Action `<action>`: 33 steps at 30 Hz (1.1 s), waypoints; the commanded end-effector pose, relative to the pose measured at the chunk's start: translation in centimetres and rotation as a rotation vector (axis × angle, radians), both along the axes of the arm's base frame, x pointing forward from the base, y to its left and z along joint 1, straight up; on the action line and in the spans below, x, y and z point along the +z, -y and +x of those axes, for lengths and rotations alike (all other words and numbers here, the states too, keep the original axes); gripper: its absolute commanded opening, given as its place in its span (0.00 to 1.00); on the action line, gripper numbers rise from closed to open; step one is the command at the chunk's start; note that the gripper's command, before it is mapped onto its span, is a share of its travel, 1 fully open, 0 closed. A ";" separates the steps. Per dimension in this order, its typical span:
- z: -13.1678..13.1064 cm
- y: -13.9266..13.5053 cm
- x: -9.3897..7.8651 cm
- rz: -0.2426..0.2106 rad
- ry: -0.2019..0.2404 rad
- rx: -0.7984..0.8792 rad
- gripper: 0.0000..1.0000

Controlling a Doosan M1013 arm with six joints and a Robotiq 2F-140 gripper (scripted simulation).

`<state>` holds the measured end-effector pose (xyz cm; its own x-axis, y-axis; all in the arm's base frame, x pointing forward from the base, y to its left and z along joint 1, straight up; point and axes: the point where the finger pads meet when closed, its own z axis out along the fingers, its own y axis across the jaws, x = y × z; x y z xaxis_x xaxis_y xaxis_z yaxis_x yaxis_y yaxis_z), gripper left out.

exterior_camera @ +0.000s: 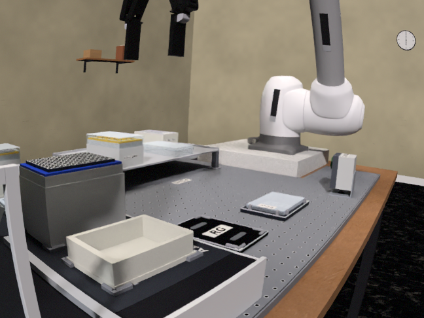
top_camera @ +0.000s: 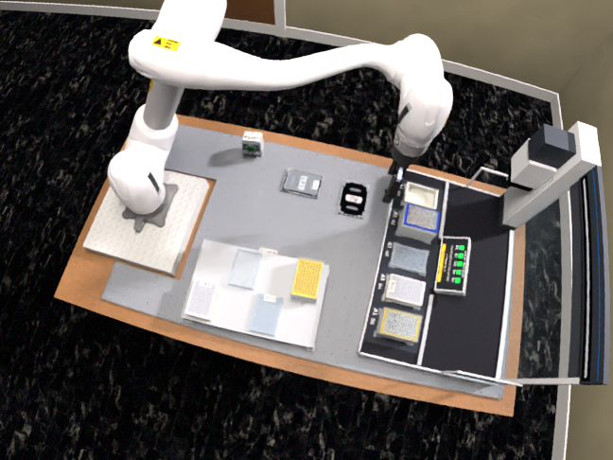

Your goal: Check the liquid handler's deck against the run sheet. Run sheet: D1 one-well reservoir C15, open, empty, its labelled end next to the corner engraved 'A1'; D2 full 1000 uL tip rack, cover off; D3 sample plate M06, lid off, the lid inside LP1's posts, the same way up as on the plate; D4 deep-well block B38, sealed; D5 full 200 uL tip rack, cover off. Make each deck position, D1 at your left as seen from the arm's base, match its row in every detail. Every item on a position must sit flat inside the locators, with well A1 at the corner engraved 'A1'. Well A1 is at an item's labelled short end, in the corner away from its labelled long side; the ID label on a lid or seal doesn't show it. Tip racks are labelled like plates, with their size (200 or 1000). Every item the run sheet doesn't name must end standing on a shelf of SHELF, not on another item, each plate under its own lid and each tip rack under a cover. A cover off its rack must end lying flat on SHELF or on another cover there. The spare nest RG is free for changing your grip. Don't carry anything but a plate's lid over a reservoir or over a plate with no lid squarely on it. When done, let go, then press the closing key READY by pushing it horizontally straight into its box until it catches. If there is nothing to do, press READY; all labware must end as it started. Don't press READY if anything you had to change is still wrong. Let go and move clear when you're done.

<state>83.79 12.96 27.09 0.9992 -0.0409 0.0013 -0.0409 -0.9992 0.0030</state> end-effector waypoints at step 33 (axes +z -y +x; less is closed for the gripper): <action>-1.5 10.8 -0.1 0.001 0.003 -0.003 0.67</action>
<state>82.26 3.16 26.82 0.9991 -0.0428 0.0022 -0.0428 -0.9991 0.0028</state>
